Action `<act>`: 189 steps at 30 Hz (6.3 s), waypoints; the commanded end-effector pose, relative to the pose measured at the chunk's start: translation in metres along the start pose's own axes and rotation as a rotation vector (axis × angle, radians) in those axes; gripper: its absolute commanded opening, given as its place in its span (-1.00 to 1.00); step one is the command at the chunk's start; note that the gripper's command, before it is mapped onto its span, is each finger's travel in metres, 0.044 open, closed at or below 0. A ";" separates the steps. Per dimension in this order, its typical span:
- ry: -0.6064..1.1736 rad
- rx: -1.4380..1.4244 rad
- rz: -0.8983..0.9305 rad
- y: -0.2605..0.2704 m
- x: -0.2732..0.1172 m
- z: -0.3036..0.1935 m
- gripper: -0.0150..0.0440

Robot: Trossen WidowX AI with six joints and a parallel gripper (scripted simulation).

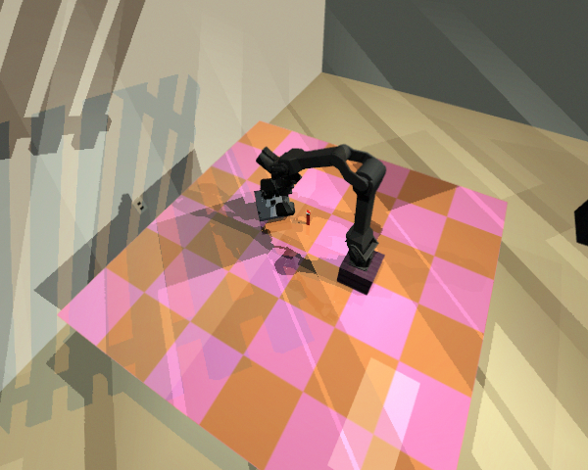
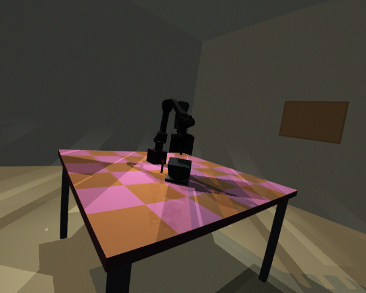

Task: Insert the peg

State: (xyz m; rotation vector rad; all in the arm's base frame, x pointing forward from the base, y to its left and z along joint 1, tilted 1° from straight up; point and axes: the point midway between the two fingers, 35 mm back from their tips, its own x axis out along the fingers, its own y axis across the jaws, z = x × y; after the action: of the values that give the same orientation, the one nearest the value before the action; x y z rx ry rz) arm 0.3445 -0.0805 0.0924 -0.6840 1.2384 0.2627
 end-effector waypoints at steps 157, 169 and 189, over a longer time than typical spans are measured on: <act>0.257 0.612 0.075 0.017 0.014 -0.080 -0.49; 0.251 0.677 0.005 0.019 0.013 -0.071 -0.49; 0.218 0.790 -0.108 0.022 0.009 -0.055 -0.49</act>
State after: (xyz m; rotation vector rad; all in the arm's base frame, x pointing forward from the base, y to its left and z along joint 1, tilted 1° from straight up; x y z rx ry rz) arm 0.2921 -0.0994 0.0661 -0.0940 1.3903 -0.3638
